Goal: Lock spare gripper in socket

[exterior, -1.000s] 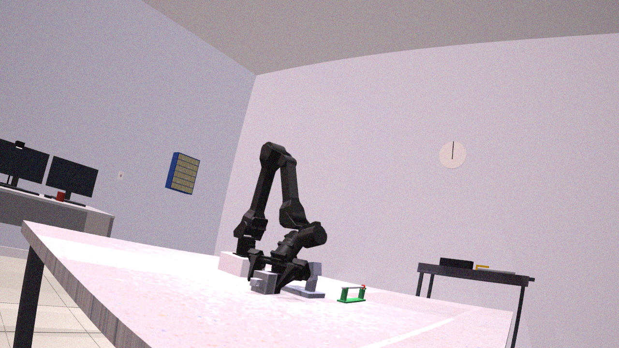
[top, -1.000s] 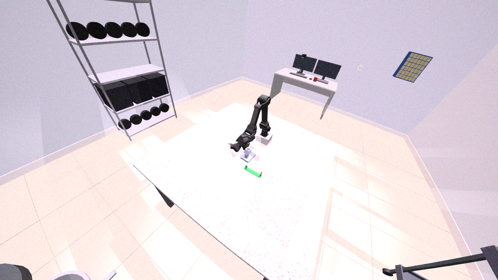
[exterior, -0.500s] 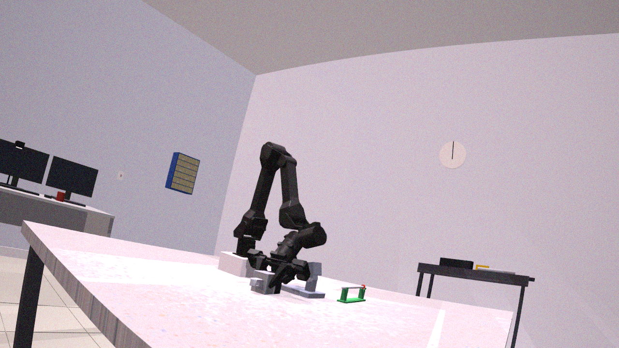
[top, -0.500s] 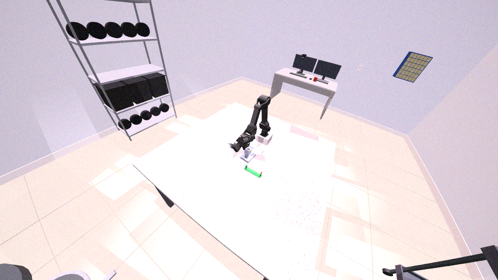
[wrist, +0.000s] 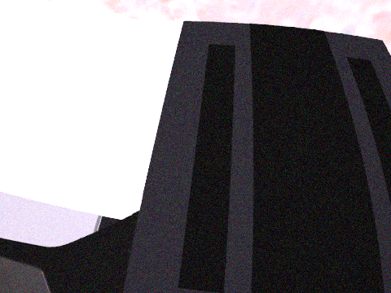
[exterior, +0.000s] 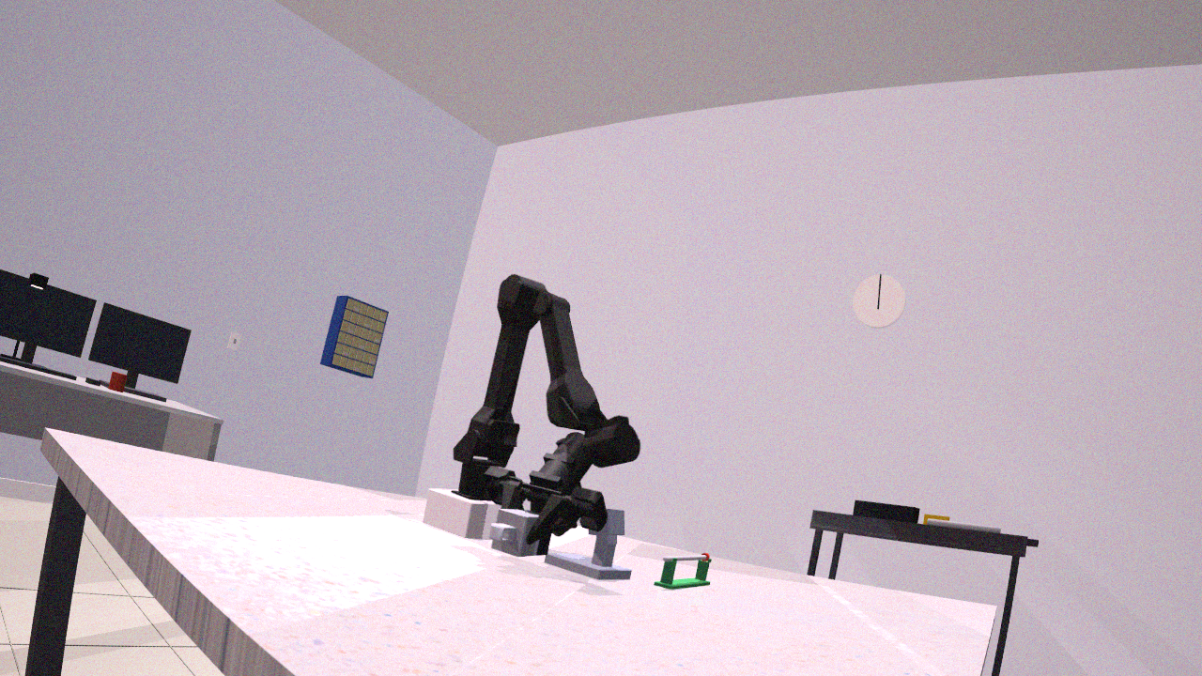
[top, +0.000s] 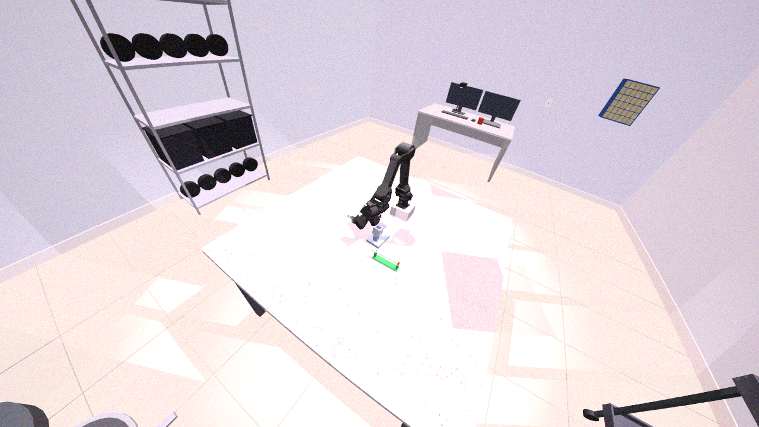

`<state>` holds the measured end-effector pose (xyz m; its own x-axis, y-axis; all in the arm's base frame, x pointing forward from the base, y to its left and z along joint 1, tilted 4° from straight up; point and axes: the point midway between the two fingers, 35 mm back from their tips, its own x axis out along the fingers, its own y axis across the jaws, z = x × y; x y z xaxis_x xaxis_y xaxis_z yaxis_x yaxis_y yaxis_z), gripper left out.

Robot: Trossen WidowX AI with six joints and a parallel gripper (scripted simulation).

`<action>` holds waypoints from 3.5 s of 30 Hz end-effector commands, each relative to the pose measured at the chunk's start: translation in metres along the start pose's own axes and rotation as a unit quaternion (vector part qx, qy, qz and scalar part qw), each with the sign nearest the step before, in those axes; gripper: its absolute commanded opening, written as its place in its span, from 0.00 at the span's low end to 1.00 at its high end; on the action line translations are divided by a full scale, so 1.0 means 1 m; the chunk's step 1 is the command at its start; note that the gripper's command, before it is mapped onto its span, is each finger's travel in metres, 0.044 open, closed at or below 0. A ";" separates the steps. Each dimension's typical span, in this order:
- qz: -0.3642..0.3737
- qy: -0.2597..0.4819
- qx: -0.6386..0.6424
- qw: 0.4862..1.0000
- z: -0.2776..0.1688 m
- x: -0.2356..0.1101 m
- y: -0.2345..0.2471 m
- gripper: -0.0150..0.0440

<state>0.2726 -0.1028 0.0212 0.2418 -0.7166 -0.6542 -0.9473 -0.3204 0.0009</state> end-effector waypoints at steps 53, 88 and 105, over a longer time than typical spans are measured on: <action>-0.100 -0.064 0.272 0.955 -0.045 -0.093 -0.003 0.25; -0.172 -0.279 0.644 0.691 -0.016 -0.148 -0.013 0.25; -0.141 -0.405 0.747 0.509 -0.002 -0.177 -0.014 0.25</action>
<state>0.2446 0.0194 0.1333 0.7934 -0.1340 -0.5938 -0.1813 0.8792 -0.4407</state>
